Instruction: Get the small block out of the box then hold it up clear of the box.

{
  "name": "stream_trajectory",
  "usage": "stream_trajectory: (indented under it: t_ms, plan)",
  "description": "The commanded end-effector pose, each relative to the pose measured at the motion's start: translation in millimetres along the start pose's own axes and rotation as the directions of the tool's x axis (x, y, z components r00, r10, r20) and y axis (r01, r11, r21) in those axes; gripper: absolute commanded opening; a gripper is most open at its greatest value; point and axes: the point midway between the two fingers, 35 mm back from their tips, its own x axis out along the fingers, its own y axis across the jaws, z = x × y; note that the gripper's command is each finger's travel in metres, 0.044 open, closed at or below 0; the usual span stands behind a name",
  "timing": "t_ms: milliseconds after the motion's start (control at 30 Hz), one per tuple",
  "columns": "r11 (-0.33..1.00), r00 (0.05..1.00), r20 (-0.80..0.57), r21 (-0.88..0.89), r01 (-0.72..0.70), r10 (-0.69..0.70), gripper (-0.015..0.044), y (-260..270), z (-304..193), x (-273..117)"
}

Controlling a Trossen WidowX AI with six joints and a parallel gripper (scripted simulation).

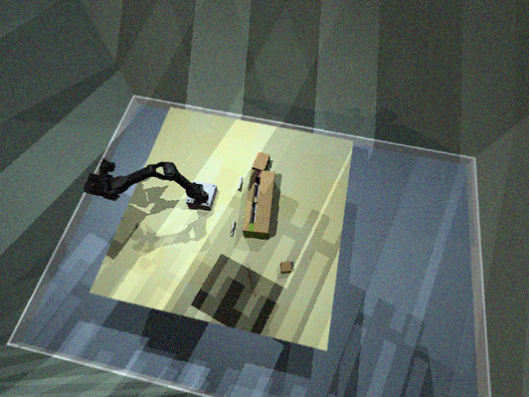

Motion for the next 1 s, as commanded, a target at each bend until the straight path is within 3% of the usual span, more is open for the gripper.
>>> stream_trajectory:
  t_ms: [0, 133, 300, 433, 700, 967]
  plan:
    - [1.000, 1.000, 0.003, -0.003, -0.006, 0.006, 0.0400, 1, 0, -1]
    - [0.991, 0.990, 0.070, -0.075, -0.114, 0.120, 0.0400, 30, 5, -25]
    - [0.955, 0.951, 0.173, -0.195, -0.222, 0.256, 0.0400, 55, 13, -83]
    - [0.926, 0.902, 0.232, -0.190, -0.326, 0.364, 0.0400, 65, 13, -115]
    - [0.760, 0.689, 0.374, -0.503, -0.412, 0.621, 0.0400, 91, -6, -251]
    - [0.552, 0.408, 0.416, -0.773, -0.312, 0.813, 0.0400, 88, -61, -378]
